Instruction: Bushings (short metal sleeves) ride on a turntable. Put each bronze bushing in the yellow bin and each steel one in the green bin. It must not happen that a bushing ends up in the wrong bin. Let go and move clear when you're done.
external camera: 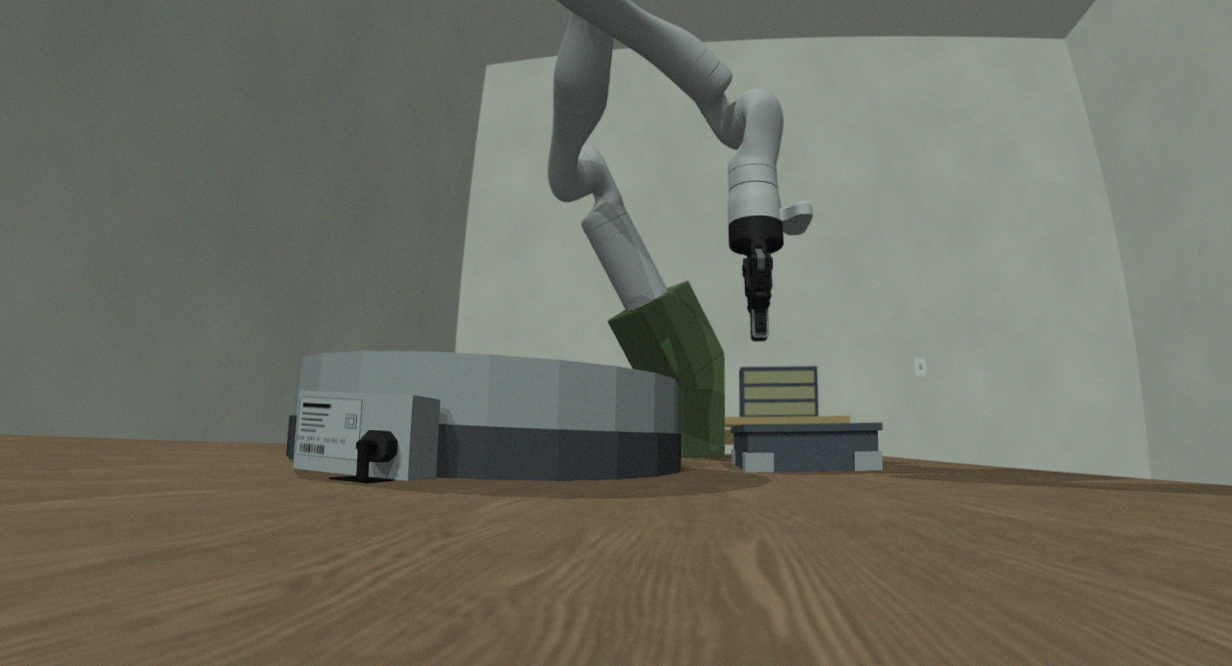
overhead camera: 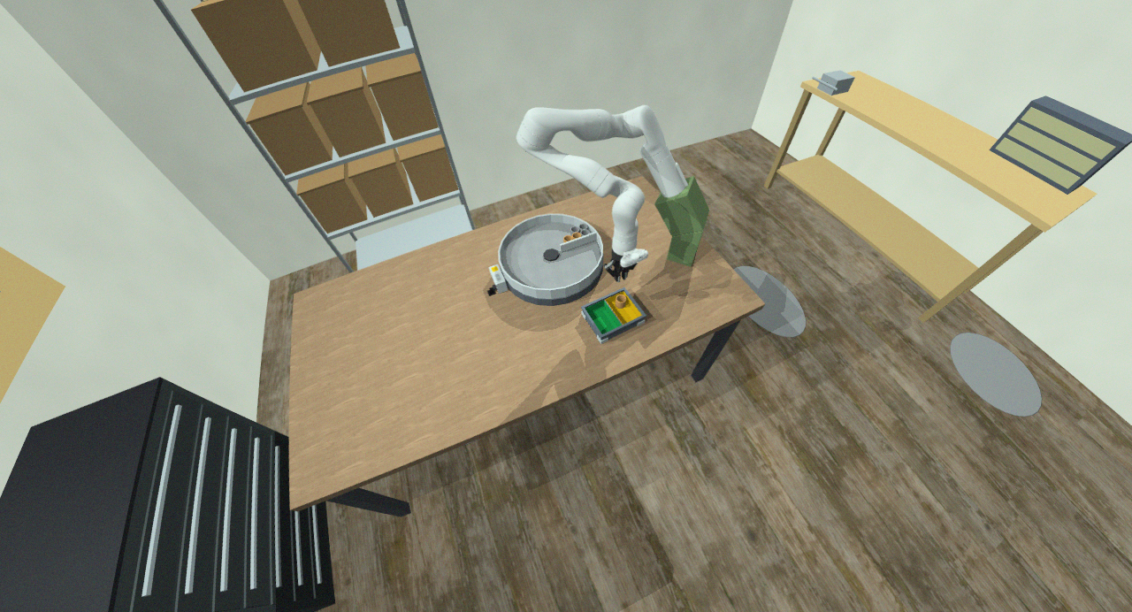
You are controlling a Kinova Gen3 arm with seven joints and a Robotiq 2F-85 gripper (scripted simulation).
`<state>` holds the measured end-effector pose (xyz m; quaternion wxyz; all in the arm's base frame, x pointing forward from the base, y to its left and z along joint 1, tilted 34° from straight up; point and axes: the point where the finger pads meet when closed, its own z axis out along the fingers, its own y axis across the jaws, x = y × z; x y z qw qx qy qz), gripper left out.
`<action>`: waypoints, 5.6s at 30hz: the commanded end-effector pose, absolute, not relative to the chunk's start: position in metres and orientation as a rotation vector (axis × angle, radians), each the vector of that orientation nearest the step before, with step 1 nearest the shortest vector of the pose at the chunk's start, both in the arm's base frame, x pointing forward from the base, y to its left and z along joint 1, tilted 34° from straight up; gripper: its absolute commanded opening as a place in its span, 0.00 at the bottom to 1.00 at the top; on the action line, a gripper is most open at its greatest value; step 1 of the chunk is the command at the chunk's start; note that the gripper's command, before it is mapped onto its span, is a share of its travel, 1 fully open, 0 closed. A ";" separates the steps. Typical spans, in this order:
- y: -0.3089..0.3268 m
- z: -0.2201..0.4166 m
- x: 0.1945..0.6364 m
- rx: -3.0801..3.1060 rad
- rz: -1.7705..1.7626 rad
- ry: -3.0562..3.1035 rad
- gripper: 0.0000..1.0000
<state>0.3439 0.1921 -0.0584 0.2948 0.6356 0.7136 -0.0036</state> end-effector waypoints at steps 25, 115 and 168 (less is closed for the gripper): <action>0.066 -0.005 0.356 1.691 -0.007 1.899 0.18; -0.166 0.048 0.396 1.691 -0.006 1.897 0.18; -0.176 0.027 0.406 1.691 -0.007 1.898 0.00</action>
